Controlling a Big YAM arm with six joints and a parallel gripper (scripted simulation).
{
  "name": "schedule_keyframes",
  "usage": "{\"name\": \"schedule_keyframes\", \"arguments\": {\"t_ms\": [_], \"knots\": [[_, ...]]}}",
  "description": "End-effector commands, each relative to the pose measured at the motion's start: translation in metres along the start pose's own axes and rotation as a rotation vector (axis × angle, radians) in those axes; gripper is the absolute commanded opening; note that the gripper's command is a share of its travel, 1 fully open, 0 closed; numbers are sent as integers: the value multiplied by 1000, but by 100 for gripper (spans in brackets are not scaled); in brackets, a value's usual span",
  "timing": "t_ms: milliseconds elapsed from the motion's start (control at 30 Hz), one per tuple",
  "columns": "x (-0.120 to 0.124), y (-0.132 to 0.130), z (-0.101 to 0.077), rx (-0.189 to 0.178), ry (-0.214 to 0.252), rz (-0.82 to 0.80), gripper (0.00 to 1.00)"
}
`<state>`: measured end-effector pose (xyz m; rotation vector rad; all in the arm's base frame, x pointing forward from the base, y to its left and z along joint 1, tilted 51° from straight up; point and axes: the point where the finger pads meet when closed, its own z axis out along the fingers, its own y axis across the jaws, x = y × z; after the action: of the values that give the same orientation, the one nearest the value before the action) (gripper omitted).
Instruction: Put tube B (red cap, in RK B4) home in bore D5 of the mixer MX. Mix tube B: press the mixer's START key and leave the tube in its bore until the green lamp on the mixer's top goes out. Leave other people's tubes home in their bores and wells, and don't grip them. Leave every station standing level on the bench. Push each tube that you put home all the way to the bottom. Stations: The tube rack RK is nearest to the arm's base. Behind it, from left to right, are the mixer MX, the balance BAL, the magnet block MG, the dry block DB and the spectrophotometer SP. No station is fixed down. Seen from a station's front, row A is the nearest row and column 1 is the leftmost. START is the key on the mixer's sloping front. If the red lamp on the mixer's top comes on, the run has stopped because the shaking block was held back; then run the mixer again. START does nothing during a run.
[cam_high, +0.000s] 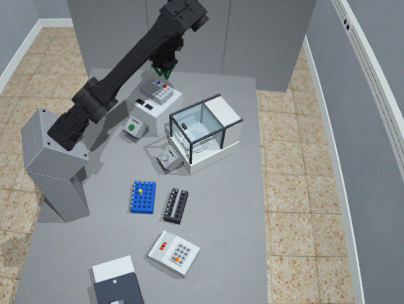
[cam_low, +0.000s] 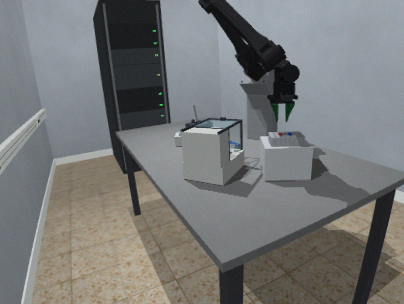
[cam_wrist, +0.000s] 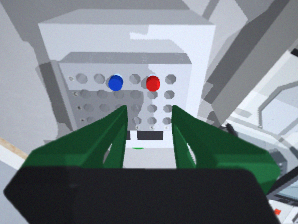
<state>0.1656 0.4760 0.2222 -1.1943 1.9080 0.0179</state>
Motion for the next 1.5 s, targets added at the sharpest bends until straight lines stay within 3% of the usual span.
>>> {"name": "schedule_keyframes", "arguments": {"t_ms": [0, 1133, 1167, 1367, 1467], "knots": [[-10, -2, -6, -1, -21, 17, 36], [-10, -2, -6, -1, -21, 17, 36], [0, -3, -7, -1, -30, -21, 0], [37, 0, 11, 5, -24, -215, 0], [37, 0, 11, 7, -24, -315, 0]]}}
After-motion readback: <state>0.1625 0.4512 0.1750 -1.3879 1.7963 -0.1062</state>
